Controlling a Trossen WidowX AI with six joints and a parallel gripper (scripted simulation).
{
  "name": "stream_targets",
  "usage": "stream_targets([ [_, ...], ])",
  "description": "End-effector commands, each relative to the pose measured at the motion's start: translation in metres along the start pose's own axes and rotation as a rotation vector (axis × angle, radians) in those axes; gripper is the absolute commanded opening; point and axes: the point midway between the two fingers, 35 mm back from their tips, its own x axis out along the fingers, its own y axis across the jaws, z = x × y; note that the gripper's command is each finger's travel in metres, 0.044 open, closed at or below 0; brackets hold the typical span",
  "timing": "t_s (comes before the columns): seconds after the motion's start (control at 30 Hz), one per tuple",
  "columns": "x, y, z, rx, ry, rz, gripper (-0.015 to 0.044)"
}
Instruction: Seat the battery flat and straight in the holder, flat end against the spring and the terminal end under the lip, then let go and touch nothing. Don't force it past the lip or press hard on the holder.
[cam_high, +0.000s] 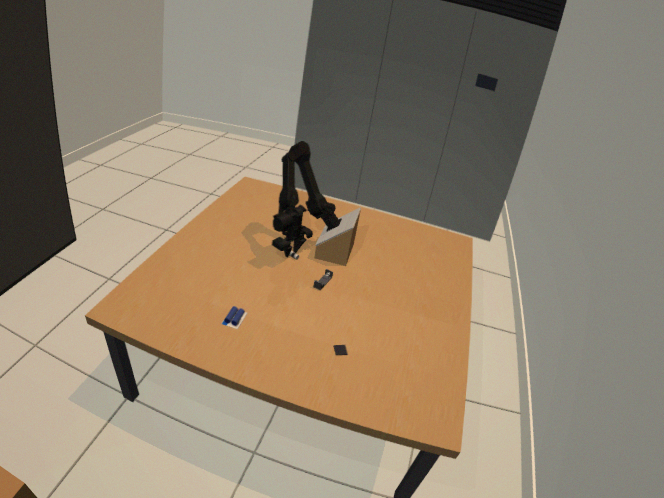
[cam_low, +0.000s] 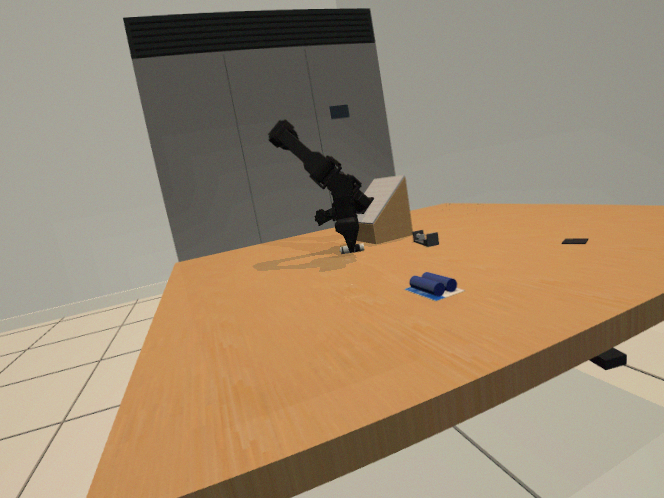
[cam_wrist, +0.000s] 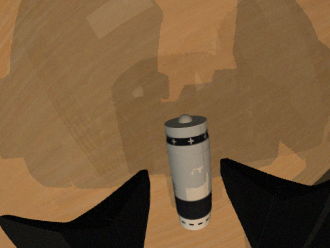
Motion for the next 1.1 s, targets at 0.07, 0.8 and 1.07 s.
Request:
stream_targets([
  [0.07,0.002,-0.003,-0.002,-0.013,0.003,-0.008,0.0140],
  [0.8,-0.039,-0.002,-0.003,-0.013,0.008,-0.010,0.0070],
  [1.07,-0.050,0.000,-0.016,-0.086,0.058,-0.040,0.0070],
])
